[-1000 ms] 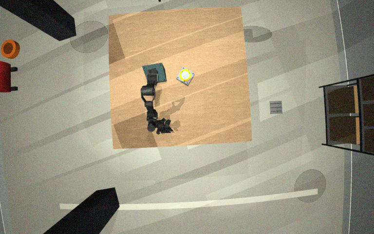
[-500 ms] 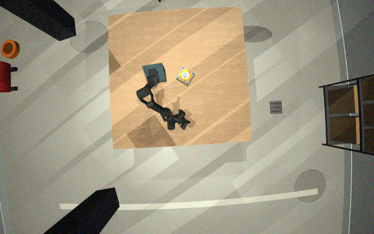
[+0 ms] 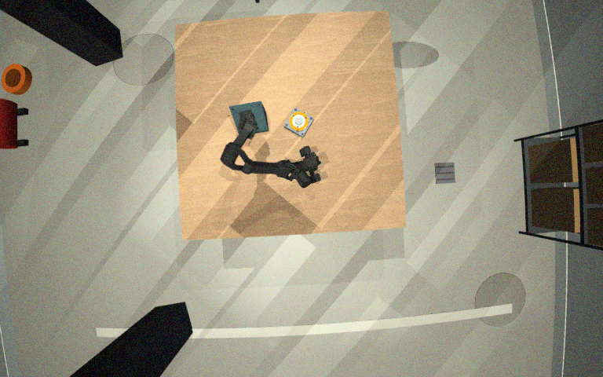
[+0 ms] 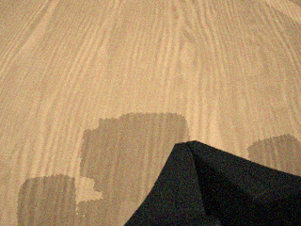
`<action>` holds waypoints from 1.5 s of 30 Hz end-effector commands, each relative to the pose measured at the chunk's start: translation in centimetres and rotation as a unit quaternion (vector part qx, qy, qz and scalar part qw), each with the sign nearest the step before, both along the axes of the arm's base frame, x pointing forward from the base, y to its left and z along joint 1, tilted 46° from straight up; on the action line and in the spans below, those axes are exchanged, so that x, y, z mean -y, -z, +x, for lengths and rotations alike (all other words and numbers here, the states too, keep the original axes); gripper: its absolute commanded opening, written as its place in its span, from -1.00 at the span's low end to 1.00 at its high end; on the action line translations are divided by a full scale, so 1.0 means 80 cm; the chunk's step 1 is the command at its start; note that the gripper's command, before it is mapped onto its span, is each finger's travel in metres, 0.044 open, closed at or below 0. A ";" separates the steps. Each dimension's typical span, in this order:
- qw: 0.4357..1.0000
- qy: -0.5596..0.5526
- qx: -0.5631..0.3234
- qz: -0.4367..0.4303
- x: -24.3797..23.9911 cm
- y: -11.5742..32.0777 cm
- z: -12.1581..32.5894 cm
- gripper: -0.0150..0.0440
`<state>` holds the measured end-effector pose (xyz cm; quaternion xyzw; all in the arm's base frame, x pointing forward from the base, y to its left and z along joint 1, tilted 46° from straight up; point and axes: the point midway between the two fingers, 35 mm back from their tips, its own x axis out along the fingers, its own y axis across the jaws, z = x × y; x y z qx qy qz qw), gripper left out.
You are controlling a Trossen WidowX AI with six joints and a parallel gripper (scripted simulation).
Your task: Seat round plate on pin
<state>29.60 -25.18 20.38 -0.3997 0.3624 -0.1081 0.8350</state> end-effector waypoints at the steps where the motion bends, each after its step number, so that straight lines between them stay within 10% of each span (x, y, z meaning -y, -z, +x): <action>1: 0.995 0.036 -0.033 0.085 -0.043 0.039 0.016 -0.49; 11: 0.939 0.219 -0.176 0.197 -0.156 0.143 -0.011 -0.49; 21: 0.899 0.389 -0.197 0.046 -0.227 0.162 -0.081 -0.49; 45: 0.899 0.394 -0.188 0.028 -0.189 0.201 -0.090 -0.49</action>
